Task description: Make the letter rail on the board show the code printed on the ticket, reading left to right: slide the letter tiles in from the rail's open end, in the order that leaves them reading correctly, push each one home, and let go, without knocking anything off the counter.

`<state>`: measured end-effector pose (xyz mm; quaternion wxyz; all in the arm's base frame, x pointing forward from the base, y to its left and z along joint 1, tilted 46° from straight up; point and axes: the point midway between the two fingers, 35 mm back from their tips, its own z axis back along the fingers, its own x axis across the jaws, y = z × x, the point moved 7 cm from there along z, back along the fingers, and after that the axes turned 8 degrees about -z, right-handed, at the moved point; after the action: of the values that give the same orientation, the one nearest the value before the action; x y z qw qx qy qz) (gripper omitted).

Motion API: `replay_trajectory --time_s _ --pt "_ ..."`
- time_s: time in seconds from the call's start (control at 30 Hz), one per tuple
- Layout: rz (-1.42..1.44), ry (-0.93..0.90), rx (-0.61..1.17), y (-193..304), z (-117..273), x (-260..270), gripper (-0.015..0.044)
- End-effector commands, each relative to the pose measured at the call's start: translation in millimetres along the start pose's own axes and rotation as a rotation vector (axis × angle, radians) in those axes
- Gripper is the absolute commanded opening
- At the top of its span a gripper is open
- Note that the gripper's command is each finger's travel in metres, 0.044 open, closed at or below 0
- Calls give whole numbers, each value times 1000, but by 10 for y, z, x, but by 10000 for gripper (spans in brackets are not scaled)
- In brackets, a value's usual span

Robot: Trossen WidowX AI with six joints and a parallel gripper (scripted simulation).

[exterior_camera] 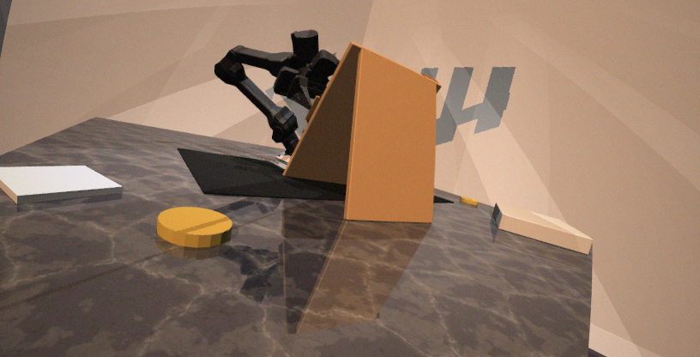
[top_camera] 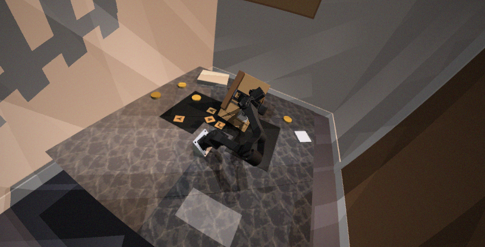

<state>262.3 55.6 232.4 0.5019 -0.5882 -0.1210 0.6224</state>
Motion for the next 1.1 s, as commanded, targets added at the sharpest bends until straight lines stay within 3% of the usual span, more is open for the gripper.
replay_trajectory --time_s 0.0,1.07 --pt "-4 3 1 8 -1 35 0" --pt "-5 3 1 45 -1 272 0"
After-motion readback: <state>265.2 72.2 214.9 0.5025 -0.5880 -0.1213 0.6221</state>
